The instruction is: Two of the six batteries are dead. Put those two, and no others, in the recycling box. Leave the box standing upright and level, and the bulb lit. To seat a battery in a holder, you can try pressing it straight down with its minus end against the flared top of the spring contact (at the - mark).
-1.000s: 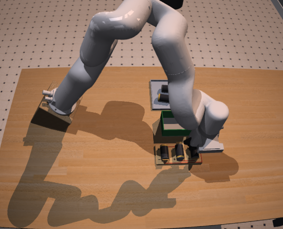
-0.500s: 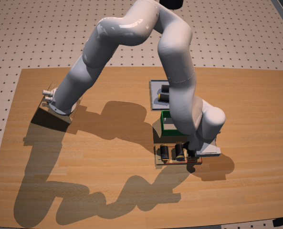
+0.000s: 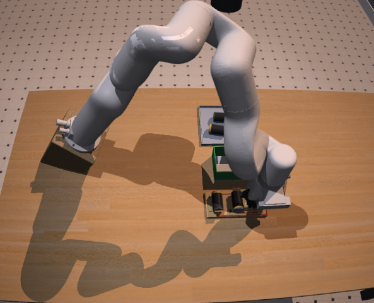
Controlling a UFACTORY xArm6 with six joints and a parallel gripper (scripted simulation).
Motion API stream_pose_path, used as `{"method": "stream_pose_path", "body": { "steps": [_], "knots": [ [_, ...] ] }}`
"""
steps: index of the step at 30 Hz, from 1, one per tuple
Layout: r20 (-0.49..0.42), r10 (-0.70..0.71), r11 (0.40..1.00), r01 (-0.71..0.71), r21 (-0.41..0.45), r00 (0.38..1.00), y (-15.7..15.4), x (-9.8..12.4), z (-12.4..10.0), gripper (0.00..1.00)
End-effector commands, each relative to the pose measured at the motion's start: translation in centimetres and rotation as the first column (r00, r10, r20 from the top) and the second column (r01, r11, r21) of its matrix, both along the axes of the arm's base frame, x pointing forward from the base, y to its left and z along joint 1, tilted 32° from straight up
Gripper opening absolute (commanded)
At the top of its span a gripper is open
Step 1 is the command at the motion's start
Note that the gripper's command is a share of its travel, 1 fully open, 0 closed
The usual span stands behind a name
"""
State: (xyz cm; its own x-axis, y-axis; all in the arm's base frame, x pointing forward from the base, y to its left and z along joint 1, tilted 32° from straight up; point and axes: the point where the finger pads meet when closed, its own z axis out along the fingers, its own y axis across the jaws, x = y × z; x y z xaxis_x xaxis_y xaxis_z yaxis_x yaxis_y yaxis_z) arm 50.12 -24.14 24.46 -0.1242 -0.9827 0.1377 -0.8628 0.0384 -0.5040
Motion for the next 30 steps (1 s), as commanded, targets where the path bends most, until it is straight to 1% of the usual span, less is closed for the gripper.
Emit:
{"method": "stream_pose_path", "body": {
  "steps": [1,3,4,30],
  "knots": [
    [0.004,0.000,1.000,0.000,-0.002,1.000,-0.04,0.08,0.20,0.51],
    [0.004,0.000,1.000,0.000,-0.002,1.000,-0.04,0.08,0.20,0.51],
    [0.004,0.000,1.000,0.000,-0.002,1.000,-0.04,0.08,0.20,0.28],
    [0.004,0.000,1.000,0.000,-0.002,1.000,-0.04,0.08,0.20,0.28]
  ]
}}
